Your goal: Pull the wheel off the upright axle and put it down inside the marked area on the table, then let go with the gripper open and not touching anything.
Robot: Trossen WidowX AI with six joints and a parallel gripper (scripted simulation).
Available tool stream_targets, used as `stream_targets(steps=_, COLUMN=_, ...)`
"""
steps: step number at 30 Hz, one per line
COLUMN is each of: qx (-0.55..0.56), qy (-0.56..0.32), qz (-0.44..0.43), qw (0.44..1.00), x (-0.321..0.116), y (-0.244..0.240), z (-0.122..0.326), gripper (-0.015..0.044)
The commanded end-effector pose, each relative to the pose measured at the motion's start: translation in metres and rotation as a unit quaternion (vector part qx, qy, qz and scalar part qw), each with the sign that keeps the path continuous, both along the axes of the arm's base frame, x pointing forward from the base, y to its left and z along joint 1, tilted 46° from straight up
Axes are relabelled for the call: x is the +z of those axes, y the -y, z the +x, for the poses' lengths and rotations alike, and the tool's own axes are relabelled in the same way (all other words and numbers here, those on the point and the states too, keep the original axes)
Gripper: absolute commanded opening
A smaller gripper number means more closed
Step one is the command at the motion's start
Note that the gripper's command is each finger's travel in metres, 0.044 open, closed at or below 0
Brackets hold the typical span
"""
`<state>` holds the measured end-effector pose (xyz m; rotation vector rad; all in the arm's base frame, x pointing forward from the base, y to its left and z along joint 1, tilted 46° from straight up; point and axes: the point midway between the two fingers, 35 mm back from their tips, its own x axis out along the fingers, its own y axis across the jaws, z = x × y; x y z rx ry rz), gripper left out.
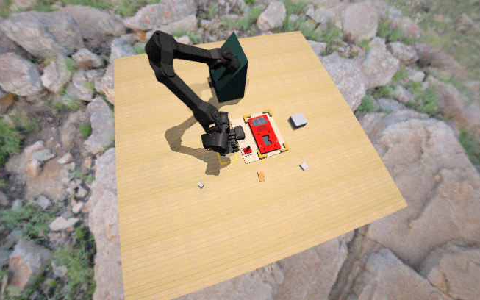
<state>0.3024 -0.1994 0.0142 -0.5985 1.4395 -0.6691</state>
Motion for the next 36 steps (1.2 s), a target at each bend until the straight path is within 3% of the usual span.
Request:
stream_targets(steps=1, qx=0.001, qy=-0.007, qz=0.002, qw=1.0, x=-0.012, y=0.009, z=-0.005, gripper=0.0)
stream_targets(steps=4, qx=0.001, qy=-0.007, qz=0.002, qw=1.0, x=-0.012, y=0.01, z=-0.005, gripper=0.0)
stream_targets(steps=15, qx=-0.002, qy=-0.004, qz=0.0, qw=1.0, x=-0.007, y=0.008, z=-0.004, gripper=0.0289)
stream_targets(steps=26, qx=0.001, qy=-0.006, qz=0.003, qw=1.0, x=0.032, y=-0.035, z=-0.004, gripper=0.03)
stream_targets(steps=31, qx=0.004, qy=-0.007, qz=0.009, qw=1.0, x=0.03, y=-0.06, z=-0.029, gripper=0.0431)
stream_targets(steps=36, qx=0.001, qy=-0.008, qz=0.007, qw=1.0, x=0.032, y=-0.091, z=-0.071, gripper=0.044)
